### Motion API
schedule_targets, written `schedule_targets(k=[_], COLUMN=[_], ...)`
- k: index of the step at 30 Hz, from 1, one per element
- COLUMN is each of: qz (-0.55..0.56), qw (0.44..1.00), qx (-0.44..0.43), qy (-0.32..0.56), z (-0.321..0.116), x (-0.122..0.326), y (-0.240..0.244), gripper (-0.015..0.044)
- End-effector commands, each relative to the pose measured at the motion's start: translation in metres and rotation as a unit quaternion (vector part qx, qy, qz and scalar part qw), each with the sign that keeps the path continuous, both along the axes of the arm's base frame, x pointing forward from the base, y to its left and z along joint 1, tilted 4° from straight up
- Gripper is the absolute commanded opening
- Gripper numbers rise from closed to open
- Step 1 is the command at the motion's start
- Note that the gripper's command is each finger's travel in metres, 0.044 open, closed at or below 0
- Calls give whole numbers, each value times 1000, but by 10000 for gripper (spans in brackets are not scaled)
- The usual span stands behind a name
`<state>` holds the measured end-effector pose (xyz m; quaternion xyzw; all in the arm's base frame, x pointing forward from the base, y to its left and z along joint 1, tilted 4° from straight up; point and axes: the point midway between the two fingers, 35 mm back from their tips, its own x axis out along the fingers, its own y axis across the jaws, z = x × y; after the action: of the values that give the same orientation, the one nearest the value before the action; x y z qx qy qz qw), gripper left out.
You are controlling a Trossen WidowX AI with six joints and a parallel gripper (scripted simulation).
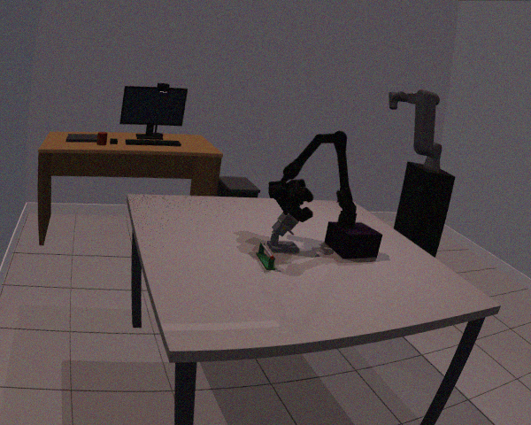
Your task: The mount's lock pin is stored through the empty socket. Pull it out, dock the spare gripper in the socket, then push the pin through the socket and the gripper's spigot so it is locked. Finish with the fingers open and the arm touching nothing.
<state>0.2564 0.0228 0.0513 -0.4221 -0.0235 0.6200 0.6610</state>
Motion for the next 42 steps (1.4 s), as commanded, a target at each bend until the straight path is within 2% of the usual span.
schedule_targets(k=[1, 6, 42], qz=[0, 0, -7], qw=[1000, 1000, 1000], qx=[0, 0, 13], qy=[-1, -1, 7], z=[0, 0, 63], x=[0, 0, -42], y=[0, 0, 4], gripper=[315, 440, 440])
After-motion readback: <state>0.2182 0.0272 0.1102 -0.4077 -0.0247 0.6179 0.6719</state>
